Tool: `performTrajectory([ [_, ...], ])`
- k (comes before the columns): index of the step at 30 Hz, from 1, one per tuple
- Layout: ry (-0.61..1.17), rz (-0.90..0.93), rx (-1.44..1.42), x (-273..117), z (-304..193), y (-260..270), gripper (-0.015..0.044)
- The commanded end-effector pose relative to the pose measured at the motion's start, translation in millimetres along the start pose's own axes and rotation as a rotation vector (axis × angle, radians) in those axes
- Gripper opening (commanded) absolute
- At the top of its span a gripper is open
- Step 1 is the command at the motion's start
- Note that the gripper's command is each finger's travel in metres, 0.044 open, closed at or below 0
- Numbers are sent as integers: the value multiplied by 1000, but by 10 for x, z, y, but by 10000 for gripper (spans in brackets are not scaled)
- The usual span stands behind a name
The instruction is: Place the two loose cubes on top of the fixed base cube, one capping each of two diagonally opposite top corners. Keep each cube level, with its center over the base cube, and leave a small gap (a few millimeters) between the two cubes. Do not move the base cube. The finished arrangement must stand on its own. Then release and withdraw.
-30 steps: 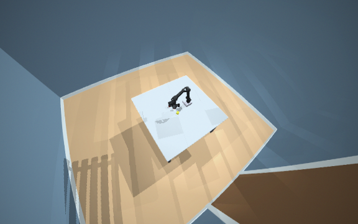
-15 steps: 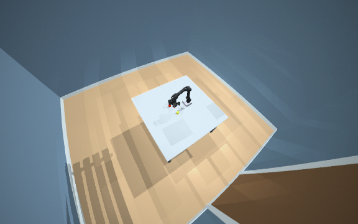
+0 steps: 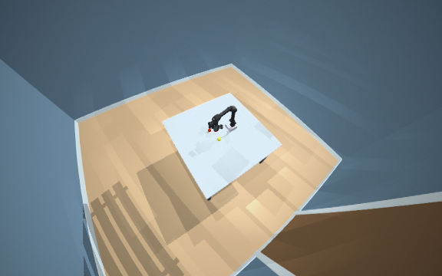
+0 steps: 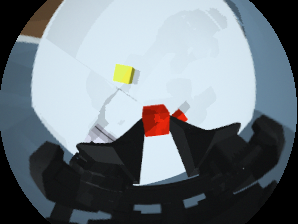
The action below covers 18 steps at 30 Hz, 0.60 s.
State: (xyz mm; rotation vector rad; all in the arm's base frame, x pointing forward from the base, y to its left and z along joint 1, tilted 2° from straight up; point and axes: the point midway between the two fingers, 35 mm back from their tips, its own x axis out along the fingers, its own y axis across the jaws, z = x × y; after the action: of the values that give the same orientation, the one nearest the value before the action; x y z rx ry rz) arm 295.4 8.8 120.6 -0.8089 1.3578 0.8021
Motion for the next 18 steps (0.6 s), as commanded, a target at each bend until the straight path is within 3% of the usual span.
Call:
performTrajectory([
  [1, 0, -5, -56, 35, 103, 59, 105],
  [18, -3, -4, -269, 249, 483, 385, 105],
])
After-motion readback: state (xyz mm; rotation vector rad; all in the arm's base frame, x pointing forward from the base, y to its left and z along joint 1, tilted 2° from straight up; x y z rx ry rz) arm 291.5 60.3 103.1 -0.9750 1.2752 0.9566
